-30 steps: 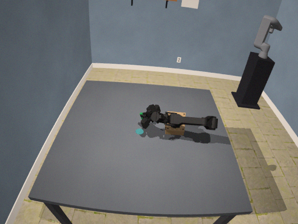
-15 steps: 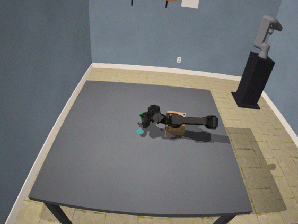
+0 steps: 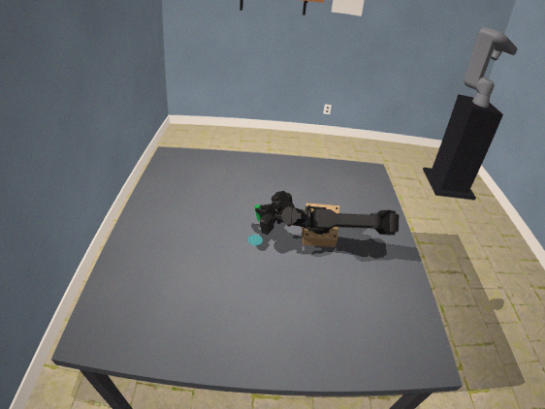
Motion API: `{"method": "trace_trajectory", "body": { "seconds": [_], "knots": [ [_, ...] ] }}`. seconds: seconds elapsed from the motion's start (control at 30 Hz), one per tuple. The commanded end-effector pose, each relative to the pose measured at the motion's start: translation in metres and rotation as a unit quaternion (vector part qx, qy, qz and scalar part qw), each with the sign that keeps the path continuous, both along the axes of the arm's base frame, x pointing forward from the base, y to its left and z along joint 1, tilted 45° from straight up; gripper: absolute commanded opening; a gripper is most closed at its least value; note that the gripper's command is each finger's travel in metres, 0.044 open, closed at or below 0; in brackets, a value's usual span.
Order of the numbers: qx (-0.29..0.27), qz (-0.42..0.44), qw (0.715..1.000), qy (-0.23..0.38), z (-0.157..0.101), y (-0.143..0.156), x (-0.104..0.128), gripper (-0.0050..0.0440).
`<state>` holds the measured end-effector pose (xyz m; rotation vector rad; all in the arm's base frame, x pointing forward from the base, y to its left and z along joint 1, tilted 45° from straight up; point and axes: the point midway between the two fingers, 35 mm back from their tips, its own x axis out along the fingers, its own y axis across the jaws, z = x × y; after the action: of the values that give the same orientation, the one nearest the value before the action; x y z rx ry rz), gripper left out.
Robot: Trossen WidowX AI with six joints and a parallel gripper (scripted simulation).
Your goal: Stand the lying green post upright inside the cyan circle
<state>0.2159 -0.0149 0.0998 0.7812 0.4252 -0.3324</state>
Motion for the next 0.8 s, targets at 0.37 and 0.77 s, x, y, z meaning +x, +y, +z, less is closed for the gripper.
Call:
{"method": "trace_trajectory", "body": {
  "seconds": [0.37,0.77],
  "knots": [
    [0.002,-0.004,1.0,-0.002,-0.001,0.0,0.0,0.0022],
    [0.007,-0.015,1.0,0.011,-0.015,0.011,0.007,0.0022]
  ]
}}
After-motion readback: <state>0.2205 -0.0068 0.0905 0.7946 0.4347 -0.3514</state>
